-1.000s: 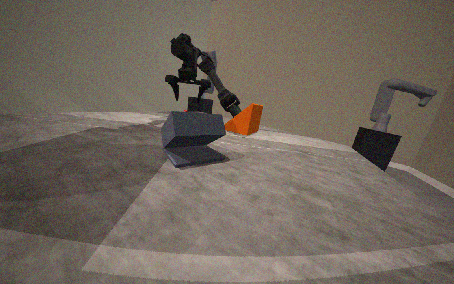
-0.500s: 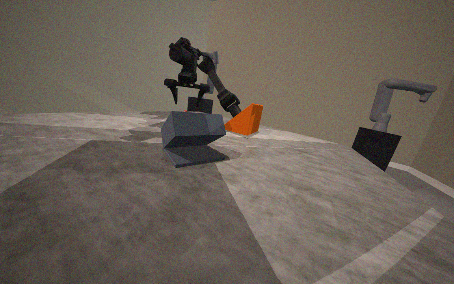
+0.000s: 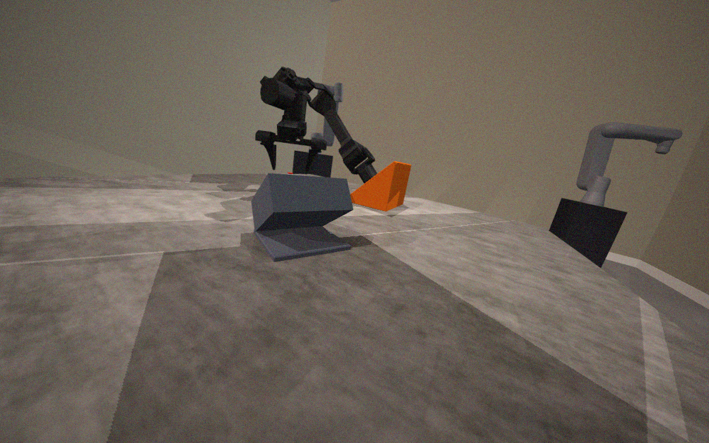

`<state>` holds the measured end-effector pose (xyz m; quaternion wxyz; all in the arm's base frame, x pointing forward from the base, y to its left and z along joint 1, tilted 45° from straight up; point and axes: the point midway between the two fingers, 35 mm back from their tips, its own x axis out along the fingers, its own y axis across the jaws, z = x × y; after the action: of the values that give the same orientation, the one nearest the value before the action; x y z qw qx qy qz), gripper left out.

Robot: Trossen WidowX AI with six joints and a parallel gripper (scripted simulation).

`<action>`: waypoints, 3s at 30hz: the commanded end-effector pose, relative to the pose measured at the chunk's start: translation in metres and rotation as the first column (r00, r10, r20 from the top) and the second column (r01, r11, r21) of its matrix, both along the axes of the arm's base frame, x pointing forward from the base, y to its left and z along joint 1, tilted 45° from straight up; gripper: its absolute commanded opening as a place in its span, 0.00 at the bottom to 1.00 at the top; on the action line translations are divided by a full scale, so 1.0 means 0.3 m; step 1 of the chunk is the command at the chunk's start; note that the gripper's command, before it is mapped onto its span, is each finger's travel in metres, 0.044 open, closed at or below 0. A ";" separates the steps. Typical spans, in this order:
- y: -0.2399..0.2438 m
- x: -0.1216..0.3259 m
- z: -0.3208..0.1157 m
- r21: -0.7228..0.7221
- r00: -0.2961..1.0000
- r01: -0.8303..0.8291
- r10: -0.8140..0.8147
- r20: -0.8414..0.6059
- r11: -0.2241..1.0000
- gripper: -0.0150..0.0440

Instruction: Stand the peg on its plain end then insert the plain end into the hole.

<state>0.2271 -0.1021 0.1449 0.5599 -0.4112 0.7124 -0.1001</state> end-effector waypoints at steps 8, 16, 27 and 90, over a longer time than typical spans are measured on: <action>-0.044 -0.004 -0.043 -0.004 1.000 -0.003 0.003 -0.005 1.000 1.00; -0.075 -0.008 -0.072 -0.006 1.000 -0.003 0.003 -0.004 1.000 1.00; -0.100 -0.010 -0.095 -0.005 1.000 0.001 -0.001 0.000 1.000 0.96; 0.145 0.102 0.062 0.088 0.995 -0.093 0.096 -0.029 0.992 0.25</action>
<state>0.2511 -0.0626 0.1657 0.5674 -0.4194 0.7068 -0.0514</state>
